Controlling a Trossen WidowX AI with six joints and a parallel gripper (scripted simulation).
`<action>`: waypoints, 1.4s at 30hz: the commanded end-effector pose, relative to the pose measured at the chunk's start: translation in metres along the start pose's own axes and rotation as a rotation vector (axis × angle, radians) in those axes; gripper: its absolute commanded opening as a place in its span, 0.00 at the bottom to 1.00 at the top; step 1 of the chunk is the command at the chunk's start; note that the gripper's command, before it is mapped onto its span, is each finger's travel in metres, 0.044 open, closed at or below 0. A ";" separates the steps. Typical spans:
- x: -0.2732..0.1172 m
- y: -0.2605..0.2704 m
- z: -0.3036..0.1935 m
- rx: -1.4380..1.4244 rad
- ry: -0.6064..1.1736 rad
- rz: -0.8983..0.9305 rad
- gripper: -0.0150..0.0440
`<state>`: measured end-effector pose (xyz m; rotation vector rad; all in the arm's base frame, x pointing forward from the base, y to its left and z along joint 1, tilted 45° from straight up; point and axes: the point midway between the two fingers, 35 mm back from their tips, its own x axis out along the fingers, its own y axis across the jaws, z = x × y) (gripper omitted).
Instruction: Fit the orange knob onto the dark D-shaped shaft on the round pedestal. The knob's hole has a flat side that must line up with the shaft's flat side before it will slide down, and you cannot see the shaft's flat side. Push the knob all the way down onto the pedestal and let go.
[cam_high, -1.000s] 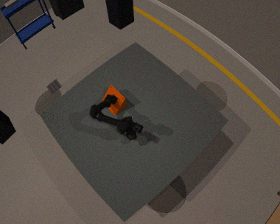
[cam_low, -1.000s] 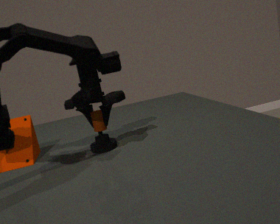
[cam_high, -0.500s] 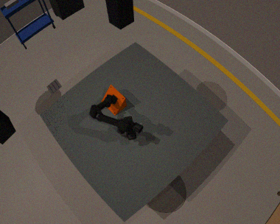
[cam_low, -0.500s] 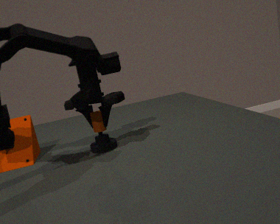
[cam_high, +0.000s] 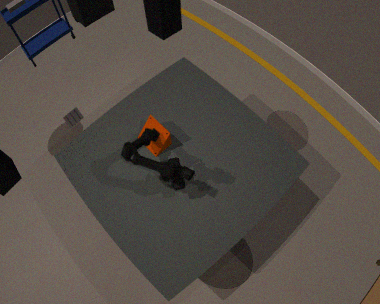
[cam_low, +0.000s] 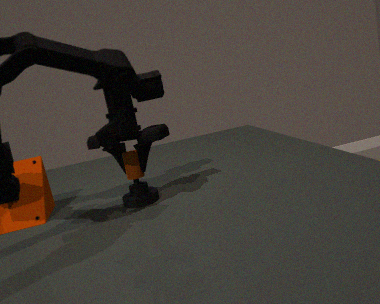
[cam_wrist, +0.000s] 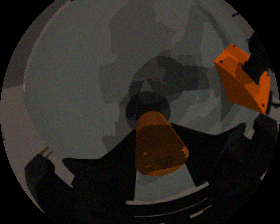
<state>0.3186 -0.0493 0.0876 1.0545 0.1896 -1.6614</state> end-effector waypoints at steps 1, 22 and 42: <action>-0.003 0.002 0.000 0.007 0.002 0.003 0.25; -0.001 0.000 0.000 0.216 0.002 0.003 0.25; 0.002 0.000 0.000 0.182 0.002 0.003 0.25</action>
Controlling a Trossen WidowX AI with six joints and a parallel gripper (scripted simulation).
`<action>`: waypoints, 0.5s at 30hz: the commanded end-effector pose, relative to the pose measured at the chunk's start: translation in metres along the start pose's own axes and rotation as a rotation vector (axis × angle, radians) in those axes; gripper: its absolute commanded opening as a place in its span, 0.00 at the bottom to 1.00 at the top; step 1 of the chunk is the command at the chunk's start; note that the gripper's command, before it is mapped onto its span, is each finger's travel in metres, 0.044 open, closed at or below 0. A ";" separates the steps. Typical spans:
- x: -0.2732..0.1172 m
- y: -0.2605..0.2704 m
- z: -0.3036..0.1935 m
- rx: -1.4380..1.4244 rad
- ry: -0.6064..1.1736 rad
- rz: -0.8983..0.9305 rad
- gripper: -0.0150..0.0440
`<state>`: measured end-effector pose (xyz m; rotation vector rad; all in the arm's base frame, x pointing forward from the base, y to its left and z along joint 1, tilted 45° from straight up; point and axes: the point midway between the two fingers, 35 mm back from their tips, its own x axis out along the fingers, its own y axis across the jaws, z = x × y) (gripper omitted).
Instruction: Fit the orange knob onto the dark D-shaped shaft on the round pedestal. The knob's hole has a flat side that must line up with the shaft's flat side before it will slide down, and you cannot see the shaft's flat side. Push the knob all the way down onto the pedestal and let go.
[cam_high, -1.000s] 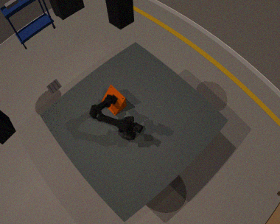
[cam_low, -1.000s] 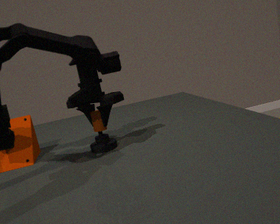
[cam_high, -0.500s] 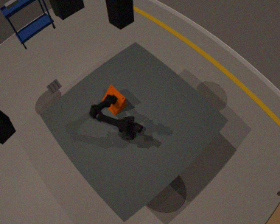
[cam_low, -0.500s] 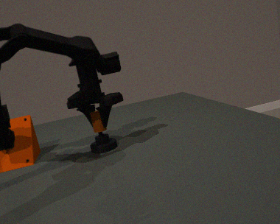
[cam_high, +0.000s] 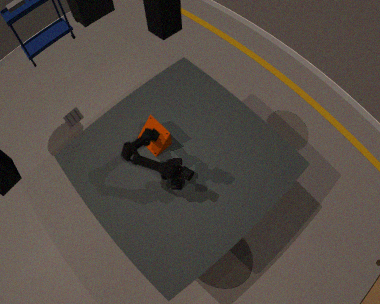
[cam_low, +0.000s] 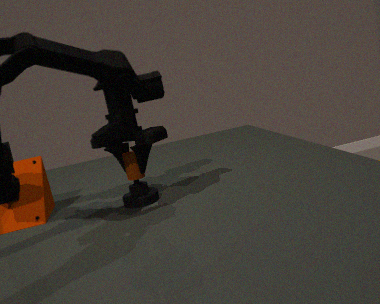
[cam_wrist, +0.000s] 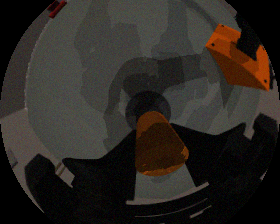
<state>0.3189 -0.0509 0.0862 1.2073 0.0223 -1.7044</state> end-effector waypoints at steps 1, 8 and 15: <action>0.000 0.000 0.000 -0.032 -0.001 0.002 0.25; 0.001 0.000 0.000 -0.005 -0.001 0.002 0.25; 0.001 0.000 0.000 0.047 -0.001 0.002 0.25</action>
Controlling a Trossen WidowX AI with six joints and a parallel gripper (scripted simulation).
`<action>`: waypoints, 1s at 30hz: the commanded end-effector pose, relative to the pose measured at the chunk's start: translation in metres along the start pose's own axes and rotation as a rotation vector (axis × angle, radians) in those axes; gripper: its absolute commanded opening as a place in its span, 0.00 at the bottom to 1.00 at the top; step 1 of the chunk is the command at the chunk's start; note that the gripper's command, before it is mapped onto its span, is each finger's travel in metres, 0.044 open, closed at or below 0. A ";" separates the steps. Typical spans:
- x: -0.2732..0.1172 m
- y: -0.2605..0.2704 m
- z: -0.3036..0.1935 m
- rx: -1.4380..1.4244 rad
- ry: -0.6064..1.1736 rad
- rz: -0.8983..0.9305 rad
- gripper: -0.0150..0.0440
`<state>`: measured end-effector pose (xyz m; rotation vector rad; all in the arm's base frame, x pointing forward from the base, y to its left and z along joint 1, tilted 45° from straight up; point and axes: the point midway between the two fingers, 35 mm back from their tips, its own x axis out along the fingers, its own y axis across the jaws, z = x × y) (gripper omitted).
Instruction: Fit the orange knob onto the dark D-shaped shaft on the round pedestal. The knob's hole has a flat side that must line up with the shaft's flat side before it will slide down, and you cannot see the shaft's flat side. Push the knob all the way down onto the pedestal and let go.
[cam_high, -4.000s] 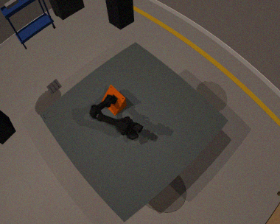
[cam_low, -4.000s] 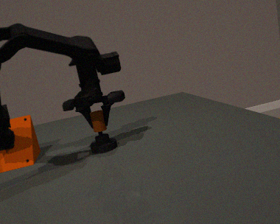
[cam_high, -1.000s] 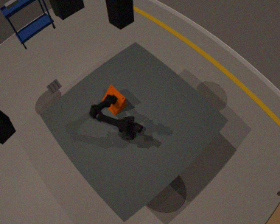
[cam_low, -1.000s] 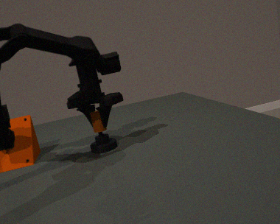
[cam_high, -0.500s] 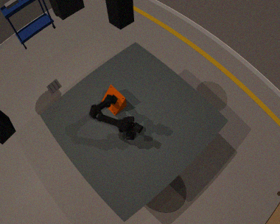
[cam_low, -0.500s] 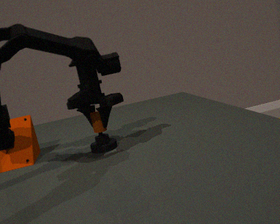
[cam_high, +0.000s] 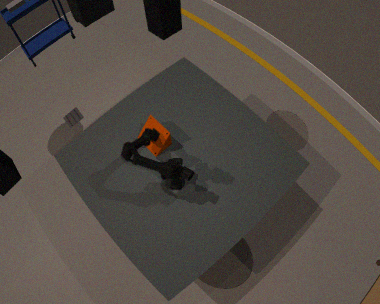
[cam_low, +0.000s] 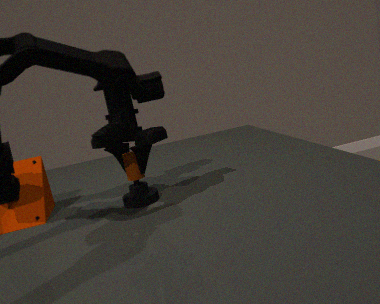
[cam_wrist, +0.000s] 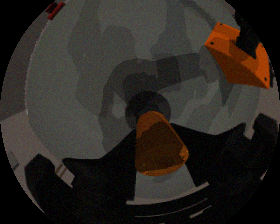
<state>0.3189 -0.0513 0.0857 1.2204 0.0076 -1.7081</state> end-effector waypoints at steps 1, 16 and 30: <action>0.000 0.000 0.000 0.021 -0.001 0.002 0.25; 0.001 -0.001 0.003 -0.017 -0.001 0.002 0.25; 0.001 -0.003 0.002 0.030 -0.001 0.002 0.25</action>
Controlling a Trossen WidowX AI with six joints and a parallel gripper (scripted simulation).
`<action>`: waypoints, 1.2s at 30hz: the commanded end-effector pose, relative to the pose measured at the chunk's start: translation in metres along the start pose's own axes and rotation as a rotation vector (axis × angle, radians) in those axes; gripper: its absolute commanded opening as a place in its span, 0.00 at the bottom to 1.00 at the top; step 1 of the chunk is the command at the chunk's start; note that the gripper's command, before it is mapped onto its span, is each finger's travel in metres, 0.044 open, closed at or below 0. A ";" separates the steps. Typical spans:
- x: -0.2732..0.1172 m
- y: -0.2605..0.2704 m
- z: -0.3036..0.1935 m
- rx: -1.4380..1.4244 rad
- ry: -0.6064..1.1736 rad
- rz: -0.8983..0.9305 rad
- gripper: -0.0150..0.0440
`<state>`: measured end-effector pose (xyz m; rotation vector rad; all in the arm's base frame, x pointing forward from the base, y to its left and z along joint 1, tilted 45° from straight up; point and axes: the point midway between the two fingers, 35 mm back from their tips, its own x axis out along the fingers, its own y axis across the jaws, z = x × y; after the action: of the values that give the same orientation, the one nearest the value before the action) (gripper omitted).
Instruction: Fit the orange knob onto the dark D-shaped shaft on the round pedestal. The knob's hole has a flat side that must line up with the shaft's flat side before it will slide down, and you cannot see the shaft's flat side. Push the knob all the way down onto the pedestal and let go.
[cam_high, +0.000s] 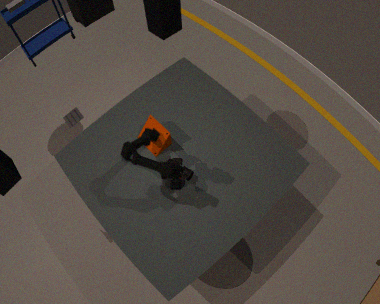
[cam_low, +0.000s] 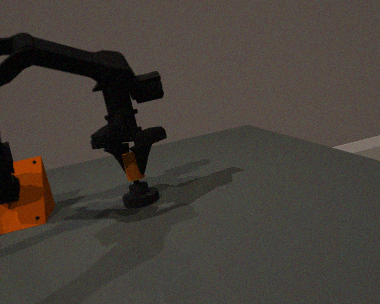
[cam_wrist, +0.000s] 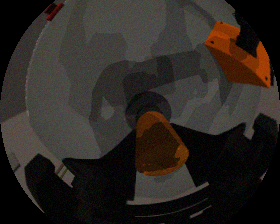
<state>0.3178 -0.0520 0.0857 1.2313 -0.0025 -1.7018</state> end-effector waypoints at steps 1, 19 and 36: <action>0.001 -0.002 0.001 0.027 -0.006 -0.004 0.25; 0.001 -0.002 0.000 -0.025 -0.006 -0.004 0.25; 0.002 -0.002 0.000 -0.018 -0.006 -0.004 0.25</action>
<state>0.3179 -0.0523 0.0848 1.2035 0.0224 -1.6951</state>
